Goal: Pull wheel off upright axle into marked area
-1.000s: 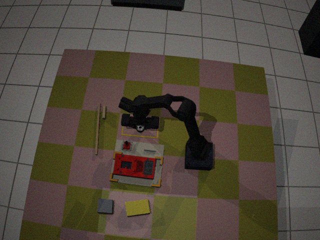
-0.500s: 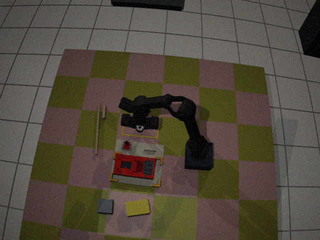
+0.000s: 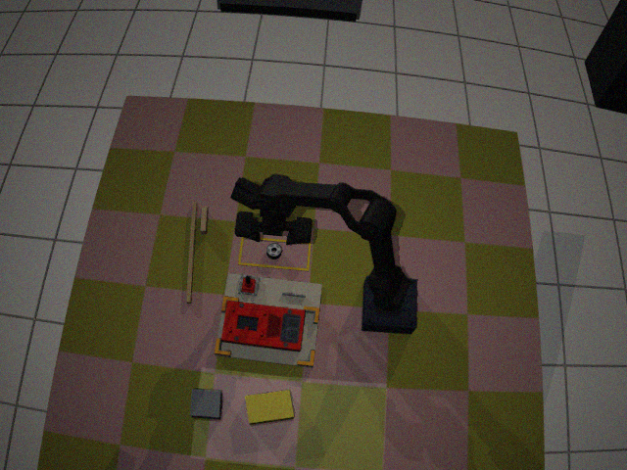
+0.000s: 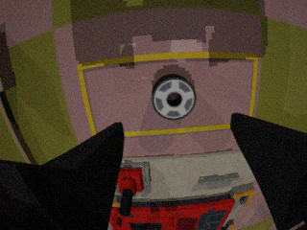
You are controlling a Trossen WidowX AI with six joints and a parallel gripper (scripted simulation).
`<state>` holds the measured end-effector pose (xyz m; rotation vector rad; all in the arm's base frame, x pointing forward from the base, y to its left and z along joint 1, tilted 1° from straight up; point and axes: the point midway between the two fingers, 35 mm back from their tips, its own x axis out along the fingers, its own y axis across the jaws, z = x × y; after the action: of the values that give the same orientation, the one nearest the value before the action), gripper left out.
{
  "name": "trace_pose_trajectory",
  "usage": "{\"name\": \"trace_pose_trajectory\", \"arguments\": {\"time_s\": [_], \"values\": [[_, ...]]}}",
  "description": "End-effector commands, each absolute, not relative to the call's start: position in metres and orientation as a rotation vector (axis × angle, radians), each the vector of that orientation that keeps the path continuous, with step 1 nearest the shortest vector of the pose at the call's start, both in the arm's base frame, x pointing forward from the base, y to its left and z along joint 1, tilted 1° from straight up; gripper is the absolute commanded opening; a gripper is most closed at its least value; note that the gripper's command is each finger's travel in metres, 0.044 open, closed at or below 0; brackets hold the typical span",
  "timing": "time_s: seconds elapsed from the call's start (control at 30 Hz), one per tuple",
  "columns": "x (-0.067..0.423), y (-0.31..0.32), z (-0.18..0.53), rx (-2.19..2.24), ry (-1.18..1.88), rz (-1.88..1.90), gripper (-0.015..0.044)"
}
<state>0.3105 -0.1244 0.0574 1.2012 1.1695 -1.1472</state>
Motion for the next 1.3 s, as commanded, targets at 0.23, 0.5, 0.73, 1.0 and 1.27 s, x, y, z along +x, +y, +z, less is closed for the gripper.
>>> {"name": "trace_pose_trajectory", "arguments": {"time_s": [0.23,0.5,0.73,1.0,1.27], "values": [[0.252,-0.102,0.089,1.172,1.2,-1.15,0.044],[0.225,-0.091,0.103,1.196,1.196,-1.16,0.044],[0.225,-0.091,0.103,1.196,1.196,-1.16,0.044],[0.225,-0.091,0.103,1.196,1.196,-1.16,0.044],[0.225,-0.091,0.103,1.196,1.196,-1.16,0.044]]}}
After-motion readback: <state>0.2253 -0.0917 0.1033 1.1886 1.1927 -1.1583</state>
